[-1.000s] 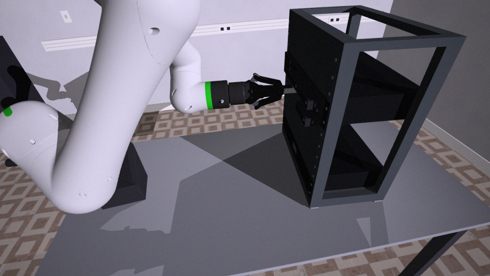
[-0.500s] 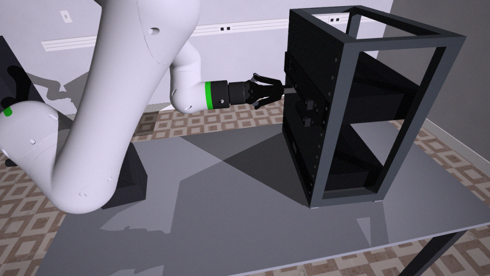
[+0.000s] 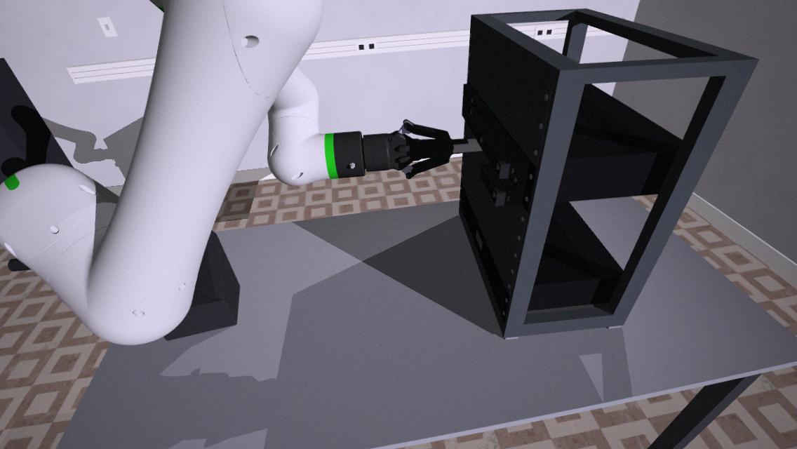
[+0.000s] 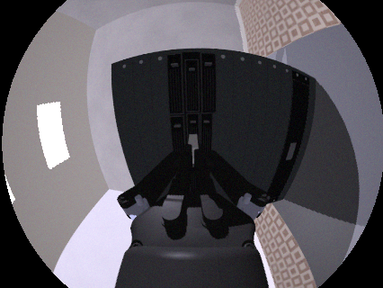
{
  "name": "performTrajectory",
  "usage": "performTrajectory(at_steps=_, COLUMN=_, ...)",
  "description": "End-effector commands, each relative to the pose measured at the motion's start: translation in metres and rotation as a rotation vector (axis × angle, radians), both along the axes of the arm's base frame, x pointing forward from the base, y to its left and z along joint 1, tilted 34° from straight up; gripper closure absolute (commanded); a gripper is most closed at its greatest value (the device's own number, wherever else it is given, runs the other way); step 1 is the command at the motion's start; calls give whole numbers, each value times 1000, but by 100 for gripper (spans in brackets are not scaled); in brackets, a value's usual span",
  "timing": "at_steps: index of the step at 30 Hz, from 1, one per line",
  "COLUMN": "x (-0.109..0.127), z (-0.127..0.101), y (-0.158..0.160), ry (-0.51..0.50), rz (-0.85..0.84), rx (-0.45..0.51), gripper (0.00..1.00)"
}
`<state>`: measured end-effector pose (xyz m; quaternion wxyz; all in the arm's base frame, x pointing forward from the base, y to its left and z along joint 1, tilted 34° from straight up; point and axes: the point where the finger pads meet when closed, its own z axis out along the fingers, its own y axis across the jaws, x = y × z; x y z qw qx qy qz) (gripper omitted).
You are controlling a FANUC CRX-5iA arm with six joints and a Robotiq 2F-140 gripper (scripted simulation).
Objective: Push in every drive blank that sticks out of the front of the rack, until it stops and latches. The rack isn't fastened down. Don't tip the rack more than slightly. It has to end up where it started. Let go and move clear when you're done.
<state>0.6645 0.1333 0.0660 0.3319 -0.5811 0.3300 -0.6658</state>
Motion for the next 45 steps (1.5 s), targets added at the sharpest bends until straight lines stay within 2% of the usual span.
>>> performTrajectory(at_steps=1, x=-17, z=-1, y=2, ry=-1, rz=1, rx=1, gripper=90)
performTrajectory(at_steps=6, x=-46, z=-4, y=3, ry=-1, rz=1, rx=1, gripper=90)
performTrajectory(at_steps=10, x=-60, z=-6, y=4, ry=-1, rz=1, rx=1, gripper=90)
performTrajectory(at_steps=18, x=-64, z=-6, y=4, ry=-1, rz=1, rx=1, gripper=90)
performTrajectory(at_steps=24, x=-66, z=15, y=19, ry=-1, rz=1, rx=1, gripper=90)
performTrajectory(at_steps=31, x=-63, z=17, y=20, ry=-1, rz=1, rx=1, gripper=90)
performTrajectory(at_steps=38, x=-29, z=21, y=18, ry=-1, rz=1, rx=1, gripper=90)
performTrajectory(at_steps=45, x=-28, z=21, y=18, ry=-1, rz=1, rx=1, gripper=90)
